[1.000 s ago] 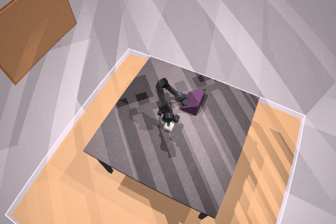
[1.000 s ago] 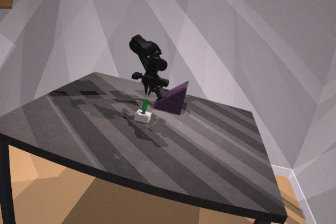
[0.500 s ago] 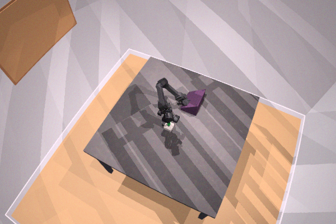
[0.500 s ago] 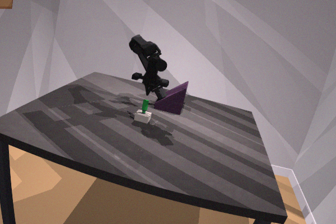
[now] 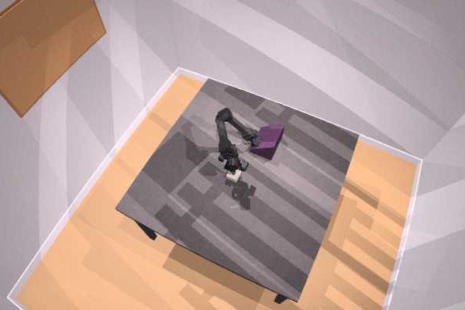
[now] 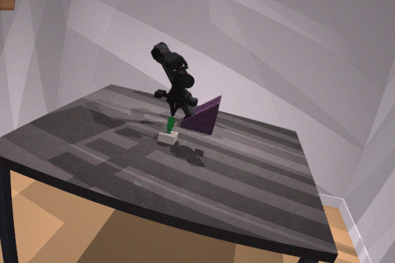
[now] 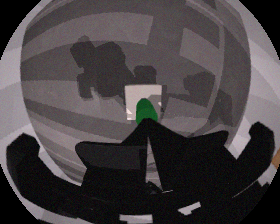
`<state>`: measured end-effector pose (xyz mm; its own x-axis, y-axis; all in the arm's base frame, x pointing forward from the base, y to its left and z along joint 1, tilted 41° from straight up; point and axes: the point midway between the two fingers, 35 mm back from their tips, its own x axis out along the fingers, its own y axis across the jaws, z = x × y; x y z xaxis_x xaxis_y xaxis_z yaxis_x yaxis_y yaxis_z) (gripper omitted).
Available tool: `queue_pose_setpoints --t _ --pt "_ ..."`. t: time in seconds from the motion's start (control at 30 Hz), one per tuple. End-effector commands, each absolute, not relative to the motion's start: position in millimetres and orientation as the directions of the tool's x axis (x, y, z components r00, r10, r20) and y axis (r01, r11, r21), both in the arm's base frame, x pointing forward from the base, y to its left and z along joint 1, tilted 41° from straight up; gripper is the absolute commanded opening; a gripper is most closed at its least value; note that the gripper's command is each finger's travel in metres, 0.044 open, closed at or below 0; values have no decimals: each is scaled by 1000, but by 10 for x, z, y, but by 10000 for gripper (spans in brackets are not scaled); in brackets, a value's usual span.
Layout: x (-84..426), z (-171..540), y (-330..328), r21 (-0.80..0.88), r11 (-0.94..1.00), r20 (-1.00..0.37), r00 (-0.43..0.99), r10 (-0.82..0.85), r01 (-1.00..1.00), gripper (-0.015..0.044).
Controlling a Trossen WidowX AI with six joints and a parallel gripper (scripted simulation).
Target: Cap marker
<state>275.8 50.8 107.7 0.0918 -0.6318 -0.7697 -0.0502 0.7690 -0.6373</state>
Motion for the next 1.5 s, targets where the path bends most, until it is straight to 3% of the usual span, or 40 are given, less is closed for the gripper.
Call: queue_pose_setpoints --t 0.0,0.57,0.77,0.93,1.47 --pt "2755 1026 454 -644 763 -764 91 -638 -57 0" --pt "2776 987 436 -637 769 -770 96 -631 -52 0" --pt "2695 1575 928 -619 777 -784 155 -602 -113 0" --pt "2670 1650 982 -617 778 -785 162 -598 -121 0" --pt "2670 1650 982 -617 778 -785 162 -598 -121 420"
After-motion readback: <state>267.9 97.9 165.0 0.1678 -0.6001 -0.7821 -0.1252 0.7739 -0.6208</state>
